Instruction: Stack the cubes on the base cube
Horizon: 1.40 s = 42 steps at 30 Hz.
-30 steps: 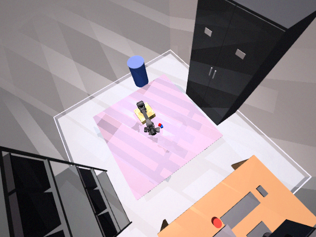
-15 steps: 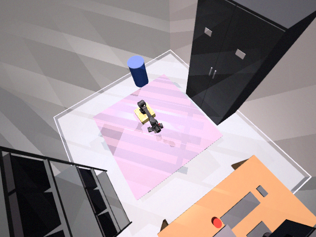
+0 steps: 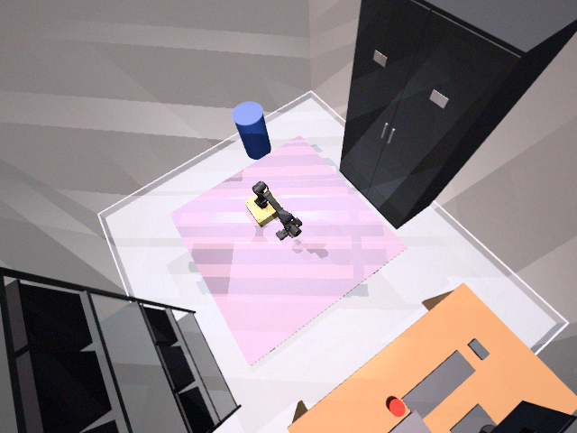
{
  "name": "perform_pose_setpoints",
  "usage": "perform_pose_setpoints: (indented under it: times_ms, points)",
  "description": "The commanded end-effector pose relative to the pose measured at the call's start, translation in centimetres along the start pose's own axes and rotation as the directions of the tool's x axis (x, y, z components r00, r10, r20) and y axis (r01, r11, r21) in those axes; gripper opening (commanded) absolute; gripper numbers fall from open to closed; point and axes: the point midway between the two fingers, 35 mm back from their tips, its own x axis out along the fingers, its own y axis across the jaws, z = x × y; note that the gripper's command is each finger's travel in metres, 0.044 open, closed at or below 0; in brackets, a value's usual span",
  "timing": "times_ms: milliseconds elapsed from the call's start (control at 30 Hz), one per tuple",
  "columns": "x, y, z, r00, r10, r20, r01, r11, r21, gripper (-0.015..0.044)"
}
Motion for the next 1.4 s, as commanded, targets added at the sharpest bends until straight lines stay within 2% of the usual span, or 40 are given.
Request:
perform_pose_setpoints:
  times_ms: [0, 600, 1067, 1367]
  points:
    - [0.0, 1.0, -0.1, 1.000, -0.002, 0.003, 0.002, 0.996, -0.086, 0.0105]
    - [0.4, 6.3, -1.3, 1.000, 0.006, -0.003, -0.007, 0.876, -0.482, 0.0105]
    - [3.4, 6.3, -1.5, 1.000, 0.008, -0.003, -0.009, 0.875, -0.484, 0.0105]
    - [3.4, 6.3, -1.5, 1.000, 0.008, -0.003, -0.009, 0.875, -0.484, 0.0105]
